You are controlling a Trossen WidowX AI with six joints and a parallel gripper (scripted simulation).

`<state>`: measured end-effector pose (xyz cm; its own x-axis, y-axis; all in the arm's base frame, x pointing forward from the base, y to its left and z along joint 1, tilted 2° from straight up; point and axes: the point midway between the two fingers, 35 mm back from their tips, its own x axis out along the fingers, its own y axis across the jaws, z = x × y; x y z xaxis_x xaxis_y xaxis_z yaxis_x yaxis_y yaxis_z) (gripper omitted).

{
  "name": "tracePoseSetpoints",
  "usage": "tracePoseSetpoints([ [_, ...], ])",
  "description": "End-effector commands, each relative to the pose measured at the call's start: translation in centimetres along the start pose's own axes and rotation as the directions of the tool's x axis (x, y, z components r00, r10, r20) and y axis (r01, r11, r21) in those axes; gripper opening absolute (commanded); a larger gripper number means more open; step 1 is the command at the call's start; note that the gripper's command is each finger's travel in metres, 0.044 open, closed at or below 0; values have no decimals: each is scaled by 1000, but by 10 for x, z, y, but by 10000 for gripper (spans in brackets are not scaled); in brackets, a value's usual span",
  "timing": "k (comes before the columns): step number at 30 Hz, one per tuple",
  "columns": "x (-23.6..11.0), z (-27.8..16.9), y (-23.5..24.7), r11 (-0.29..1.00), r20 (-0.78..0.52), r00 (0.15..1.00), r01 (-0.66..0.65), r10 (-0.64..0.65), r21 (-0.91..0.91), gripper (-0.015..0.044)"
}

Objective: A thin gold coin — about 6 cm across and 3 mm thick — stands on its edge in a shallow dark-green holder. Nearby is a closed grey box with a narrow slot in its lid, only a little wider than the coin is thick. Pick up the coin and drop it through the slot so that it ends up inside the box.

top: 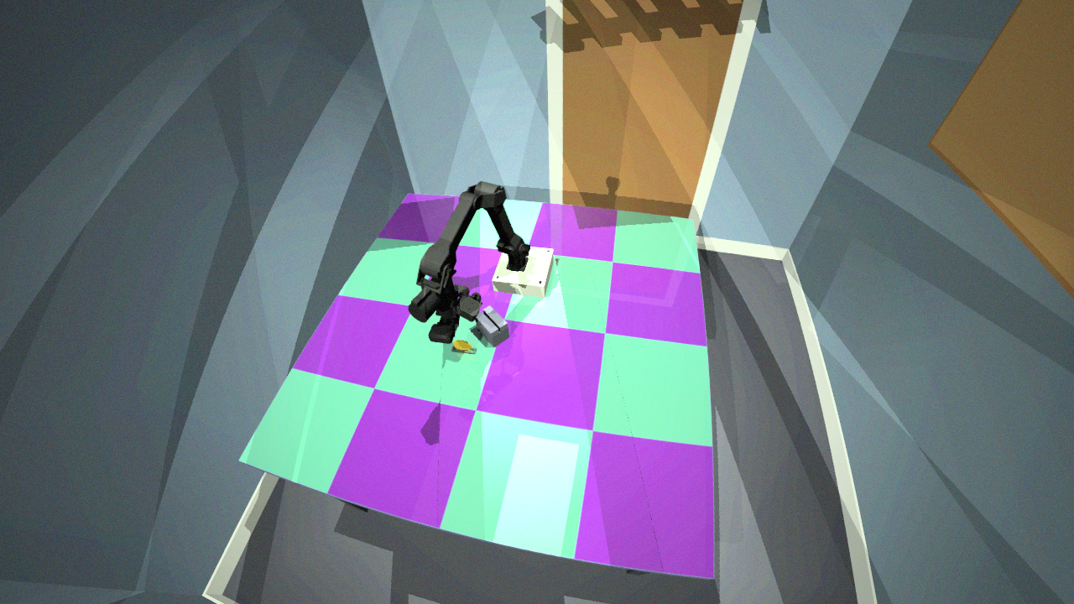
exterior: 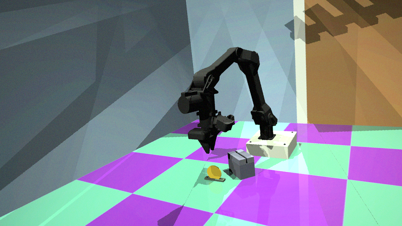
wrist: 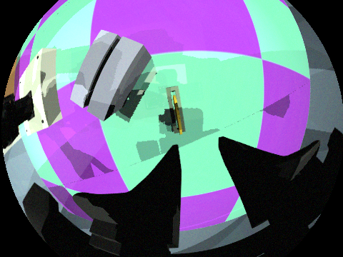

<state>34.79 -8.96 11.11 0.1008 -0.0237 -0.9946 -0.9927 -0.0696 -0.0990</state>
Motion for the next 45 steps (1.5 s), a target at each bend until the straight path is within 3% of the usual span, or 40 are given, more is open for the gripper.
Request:
tracePoseSetpoints([
  [1, 23, 2, 6, 1000, 10, 1000, -26, 26, -5, 161],
  [45, 95, 3, 10, 1000, 10, 1000, -26, 26, -5, 161],
])
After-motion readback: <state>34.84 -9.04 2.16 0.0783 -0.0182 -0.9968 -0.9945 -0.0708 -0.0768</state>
